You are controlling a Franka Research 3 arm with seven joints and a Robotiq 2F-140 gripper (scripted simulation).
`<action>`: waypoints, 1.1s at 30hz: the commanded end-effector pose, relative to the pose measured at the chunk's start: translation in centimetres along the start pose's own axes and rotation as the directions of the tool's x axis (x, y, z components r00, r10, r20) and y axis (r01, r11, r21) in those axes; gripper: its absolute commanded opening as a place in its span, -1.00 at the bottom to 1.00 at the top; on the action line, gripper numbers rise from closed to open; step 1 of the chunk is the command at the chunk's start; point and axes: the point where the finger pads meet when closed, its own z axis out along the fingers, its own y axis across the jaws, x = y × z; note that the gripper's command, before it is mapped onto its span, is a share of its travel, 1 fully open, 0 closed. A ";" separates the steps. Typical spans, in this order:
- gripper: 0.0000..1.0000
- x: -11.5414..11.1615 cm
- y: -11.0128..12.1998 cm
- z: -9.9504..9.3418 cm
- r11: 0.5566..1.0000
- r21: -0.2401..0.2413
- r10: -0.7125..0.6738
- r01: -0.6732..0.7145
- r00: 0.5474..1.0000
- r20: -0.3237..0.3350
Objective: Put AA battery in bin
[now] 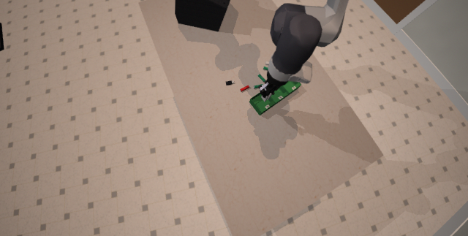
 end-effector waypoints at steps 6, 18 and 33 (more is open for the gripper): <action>-0.89 -0.2 0.0 0.1 1.000 0.001 0.006 -0.006 1.000 0.006; -0.89 -0.2 0.0 0.1 1.000 0.001 0.006 -0.006 1.000 0.006; -0.89 -0.5 -5.0 0.1 1.000 0.001 0.006 -0.006 1.000 0.006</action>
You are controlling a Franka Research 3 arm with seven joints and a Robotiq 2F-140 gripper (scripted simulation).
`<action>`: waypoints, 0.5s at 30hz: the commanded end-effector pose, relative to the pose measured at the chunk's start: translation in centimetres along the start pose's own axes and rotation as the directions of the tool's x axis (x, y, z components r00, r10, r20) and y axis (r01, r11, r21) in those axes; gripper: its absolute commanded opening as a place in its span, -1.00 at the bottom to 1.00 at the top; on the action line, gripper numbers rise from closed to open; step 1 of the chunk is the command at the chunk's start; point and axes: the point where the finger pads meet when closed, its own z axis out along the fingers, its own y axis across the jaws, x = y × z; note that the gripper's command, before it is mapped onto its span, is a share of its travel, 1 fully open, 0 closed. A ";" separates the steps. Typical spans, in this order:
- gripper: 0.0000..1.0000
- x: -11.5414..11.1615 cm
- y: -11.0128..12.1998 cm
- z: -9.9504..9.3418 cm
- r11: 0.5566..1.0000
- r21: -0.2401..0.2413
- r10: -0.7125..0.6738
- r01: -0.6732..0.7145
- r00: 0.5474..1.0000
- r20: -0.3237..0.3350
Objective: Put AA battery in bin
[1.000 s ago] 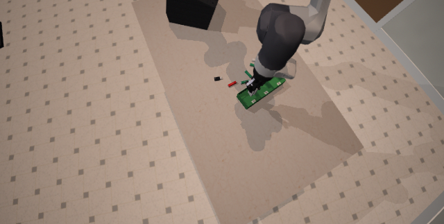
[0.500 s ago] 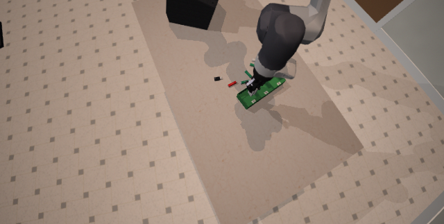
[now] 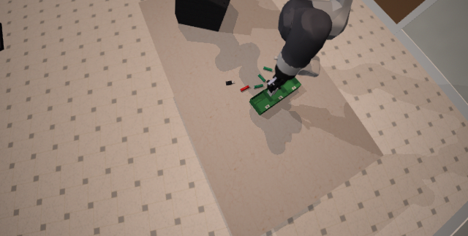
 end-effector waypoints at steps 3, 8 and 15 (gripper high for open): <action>-0.89 0.1 -2.7 0.0 0.999 -0.005 0.034 -0.034 0.999 -0.004; -0.89 0.0 -4.2 0.0 0.999 -0.005 0.034 -0.034 0.999 -0.004; -0.89 0.0 -4.6 0.0 0.999 -0.005 0.034 -0.034 0.999 -0.004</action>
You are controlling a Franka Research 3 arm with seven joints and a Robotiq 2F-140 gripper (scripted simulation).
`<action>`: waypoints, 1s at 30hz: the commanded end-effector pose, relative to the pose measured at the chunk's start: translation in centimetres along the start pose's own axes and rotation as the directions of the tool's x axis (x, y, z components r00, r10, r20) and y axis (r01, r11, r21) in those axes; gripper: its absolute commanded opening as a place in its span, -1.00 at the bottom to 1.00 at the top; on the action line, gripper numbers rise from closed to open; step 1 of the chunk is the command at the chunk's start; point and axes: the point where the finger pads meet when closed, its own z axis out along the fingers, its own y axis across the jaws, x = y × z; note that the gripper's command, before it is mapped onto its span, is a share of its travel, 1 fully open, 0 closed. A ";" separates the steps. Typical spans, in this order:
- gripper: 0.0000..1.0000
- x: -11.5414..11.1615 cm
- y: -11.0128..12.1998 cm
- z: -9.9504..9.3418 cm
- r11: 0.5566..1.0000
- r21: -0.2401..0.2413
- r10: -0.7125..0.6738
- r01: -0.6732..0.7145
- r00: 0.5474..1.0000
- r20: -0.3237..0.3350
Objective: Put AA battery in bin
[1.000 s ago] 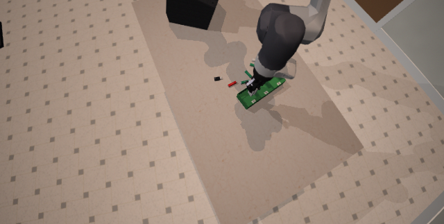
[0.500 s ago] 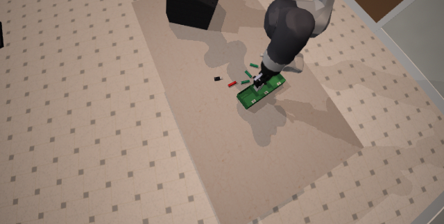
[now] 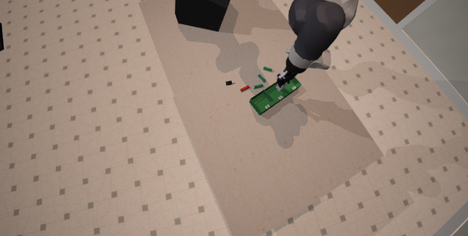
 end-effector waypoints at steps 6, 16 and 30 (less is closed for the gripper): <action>-0.89 0.0 0.3 0.4 0.999 -0.007 0.041 -0.041 0.999 -0.003; -0.89 0.0 0.3 2.6 0.999 -0.007 0.041 -0.041 0.999 -0.003; -0.89 0.0 0.3 5.8 0.999 -0.007 0.041 -0.041 0.999 -0.003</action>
